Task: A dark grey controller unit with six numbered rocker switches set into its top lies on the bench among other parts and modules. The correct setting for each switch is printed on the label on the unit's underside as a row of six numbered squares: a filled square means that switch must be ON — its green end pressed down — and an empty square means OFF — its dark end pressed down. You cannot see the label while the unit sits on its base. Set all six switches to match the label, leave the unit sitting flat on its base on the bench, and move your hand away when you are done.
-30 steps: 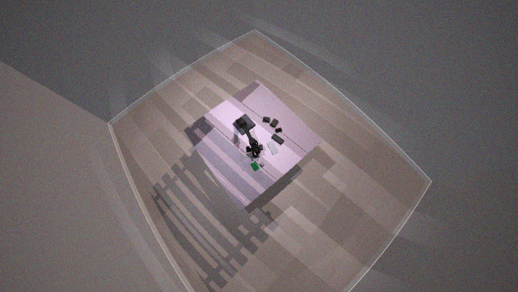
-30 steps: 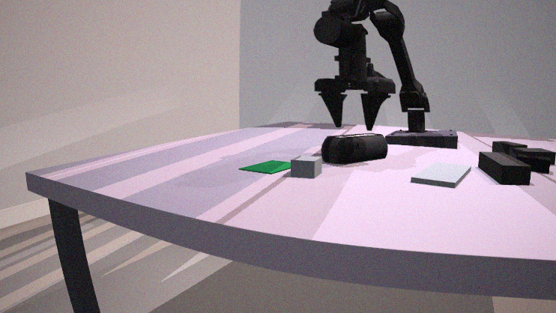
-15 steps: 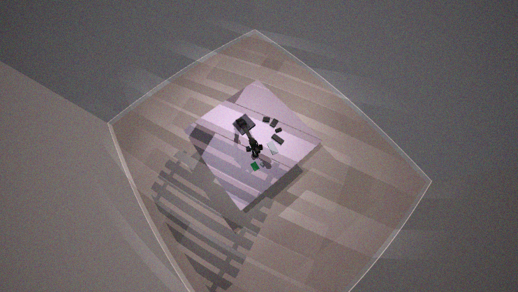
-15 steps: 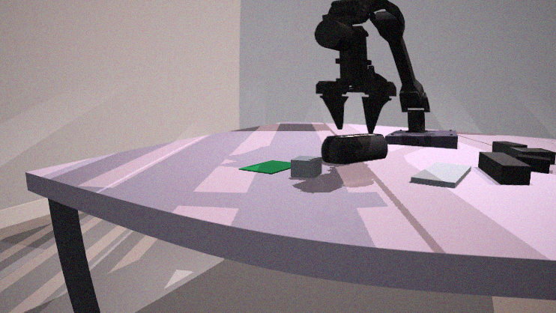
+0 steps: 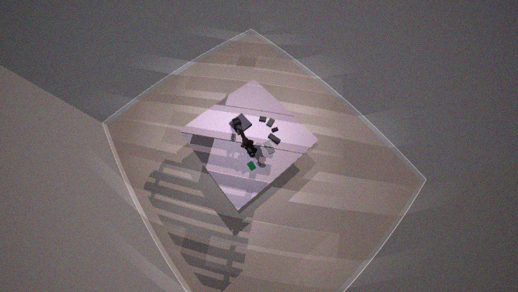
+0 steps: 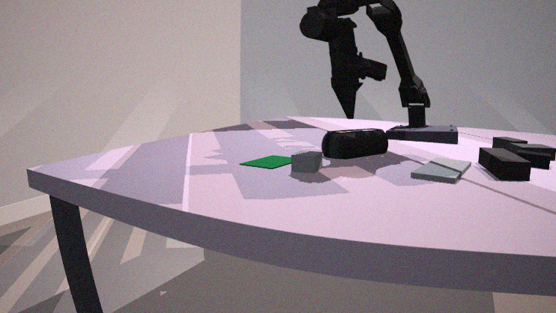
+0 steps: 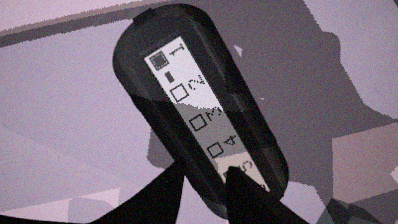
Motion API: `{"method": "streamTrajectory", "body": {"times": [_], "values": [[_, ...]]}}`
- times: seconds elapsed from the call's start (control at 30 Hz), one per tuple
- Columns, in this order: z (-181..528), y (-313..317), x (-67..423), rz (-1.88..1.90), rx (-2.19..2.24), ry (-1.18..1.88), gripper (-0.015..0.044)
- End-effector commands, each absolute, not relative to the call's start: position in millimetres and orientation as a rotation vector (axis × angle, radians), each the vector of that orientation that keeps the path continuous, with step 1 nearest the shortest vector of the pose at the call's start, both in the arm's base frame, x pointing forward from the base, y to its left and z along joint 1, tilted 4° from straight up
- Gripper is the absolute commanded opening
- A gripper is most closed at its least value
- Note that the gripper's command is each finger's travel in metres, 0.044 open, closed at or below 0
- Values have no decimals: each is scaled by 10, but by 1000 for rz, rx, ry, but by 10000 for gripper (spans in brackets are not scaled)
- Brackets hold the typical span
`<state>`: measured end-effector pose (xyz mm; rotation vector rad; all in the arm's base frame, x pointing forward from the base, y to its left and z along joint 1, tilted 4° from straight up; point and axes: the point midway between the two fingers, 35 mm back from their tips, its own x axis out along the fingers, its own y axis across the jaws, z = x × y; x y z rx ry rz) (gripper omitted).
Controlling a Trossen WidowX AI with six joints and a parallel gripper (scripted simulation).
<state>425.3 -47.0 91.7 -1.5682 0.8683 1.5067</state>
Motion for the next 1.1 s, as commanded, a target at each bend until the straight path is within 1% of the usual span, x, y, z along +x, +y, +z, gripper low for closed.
{"method": "streamTrajectory", "body": {"times": [0.0, 0.4, 1.07], "values": [[994, -532, 4205, 1327, -1331, 981, 0], [1190, -690, 4115, 867, -687, 1195, 0], [1193, -693, 4113, 861, -678, 1197, 0]]}}
